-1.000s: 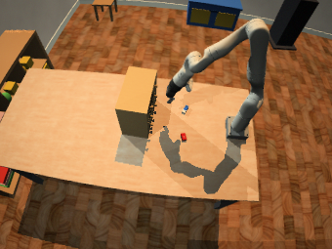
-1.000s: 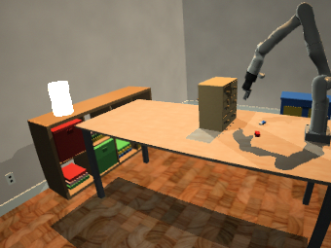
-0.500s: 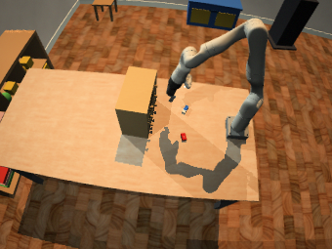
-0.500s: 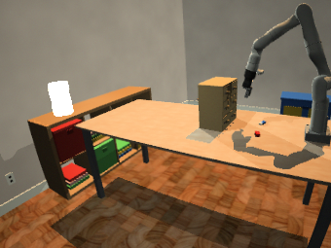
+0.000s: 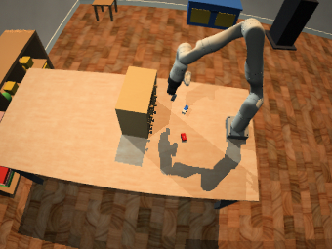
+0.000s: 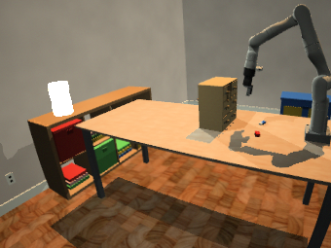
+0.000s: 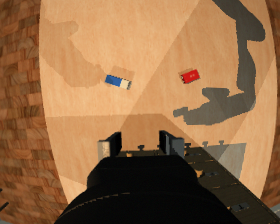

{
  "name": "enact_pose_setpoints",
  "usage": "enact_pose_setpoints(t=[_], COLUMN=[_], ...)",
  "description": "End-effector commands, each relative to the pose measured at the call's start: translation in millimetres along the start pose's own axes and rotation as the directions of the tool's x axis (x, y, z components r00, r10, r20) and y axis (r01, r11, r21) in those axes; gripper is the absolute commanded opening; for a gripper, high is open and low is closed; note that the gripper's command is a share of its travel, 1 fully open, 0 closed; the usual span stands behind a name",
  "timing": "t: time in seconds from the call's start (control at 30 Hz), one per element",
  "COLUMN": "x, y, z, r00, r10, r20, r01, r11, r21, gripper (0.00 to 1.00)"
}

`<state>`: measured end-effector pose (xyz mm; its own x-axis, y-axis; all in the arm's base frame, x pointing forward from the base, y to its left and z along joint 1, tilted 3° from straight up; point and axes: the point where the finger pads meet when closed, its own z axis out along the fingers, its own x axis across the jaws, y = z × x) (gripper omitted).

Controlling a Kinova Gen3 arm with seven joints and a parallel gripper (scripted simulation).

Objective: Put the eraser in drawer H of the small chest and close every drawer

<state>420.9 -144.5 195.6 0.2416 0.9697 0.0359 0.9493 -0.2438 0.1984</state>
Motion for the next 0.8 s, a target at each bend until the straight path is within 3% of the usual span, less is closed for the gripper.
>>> enact_pose_setpoints(t=[0.0,0.77], x=[1.4,1.3], y=[2.7,-4.1], z=[-0.2,-14.2], r00=[1.0,1.0], r10=[-0.001,-0.001], r20=[-0.003,-0.003], r01=[0.001,0.002], r11=[1.0,0.994], r21=[0.001,0.111], gripper=[1.0,1.0])
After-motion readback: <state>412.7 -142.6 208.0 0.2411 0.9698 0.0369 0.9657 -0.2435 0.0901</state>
